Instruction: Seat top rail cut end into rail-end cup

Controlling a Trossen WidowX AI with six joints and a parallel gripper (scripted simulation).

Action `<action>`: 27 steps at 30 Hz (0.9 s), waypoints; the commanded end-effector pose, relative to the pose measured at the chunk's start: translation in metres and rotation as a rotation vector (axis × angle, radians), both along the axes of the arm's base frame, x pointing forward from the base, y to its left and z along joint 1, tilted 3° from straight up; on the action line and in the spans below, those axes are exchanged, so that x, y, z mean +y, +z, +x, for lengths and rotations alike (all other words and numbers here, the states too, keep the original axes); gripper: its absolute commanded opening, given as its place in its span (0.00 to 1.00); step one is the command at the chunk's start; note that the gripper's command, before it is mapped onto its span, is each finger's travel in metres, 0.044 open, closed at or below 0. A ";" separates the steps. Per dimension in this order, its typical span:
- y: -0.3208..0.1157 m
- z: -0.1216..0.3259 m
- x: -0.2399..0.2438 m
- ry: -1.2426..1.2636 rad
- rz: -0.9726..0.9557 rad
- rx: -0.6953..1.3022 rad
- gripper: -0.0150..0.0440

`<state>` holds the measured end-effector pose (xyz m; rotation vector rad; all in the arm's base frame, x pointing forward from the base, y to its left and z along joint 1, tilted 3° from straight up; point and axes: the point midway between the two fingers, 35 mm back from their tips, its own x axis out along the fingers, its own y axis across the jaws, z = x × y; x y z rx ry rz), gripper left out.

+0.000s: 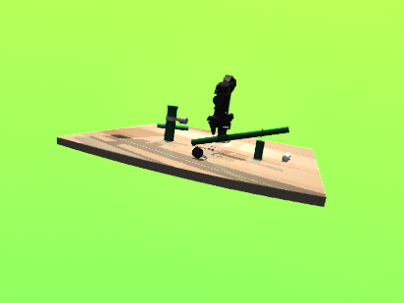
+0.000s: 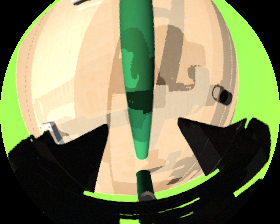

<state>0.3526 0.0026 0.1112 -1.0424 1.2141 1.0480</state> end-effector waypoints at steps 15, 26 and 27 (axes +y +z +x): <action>-0.030 0.001 0.001 0.000 -0.005 0.007 1.00; -0.048 0.001 0.002 0.000 -0.005 0.007 1.00; -0.050 0.001 0.002 0.000 -0.005 0.007 1.00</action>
